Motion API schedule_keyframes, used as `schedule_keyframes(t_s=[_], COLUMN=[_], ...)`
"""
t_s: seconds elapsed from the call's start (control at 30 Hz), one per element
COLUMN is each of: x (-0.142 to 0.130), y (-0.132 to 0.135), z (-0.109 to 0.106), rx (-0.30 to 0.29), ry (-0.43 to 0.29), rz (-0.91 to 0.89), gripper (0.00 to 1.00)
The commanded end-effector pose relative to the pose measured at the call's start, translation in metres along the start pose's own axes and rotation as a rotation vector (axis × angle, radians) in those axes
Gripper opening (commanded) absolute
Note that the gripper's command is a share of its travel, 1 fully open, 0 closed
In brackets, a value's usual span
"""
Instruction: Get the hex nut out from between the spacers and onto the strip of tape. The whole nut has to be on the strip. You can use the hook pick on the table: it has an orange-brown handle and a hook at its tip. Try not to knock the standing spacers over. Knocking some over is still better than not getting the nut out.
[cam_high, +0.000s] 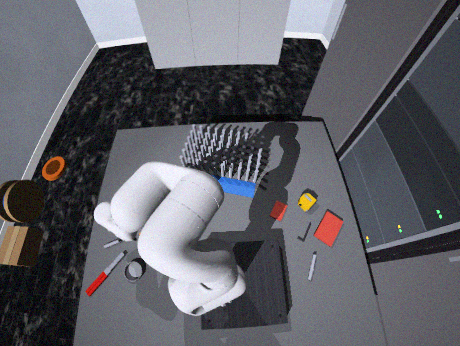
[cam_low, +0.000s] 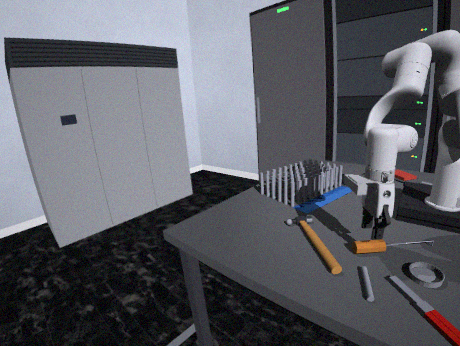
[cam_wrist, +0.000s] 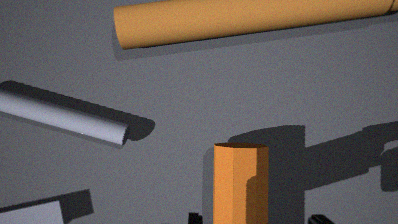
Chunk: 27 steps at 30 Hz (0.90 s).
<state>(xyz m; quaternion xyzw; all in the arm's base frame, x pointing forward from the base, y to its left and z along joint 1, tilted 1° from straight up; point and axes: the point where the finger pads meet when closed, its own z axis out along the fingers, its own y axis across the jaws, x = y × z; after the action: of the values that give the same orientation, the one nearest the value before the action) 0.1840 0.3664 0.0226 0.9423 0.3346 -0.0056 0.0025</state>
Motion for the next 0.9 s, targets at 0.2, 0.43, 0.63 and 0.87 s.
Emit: schedule_keyframes(t_s=[0.2,0.43,0.63,0.87], x=[0.001,0.001,0.001,0.001], y=[0.000,0.000,0.000,0.000], z=[0.000,0.002,0.007,0.015], rx=[0.001,0.001,0.001,0.001], ry=[0.003,0.003,0.003,0.003], rz=[0.000,0.000,0.000,0.000], gripper=[0.65,0.65,0.65,0.65])
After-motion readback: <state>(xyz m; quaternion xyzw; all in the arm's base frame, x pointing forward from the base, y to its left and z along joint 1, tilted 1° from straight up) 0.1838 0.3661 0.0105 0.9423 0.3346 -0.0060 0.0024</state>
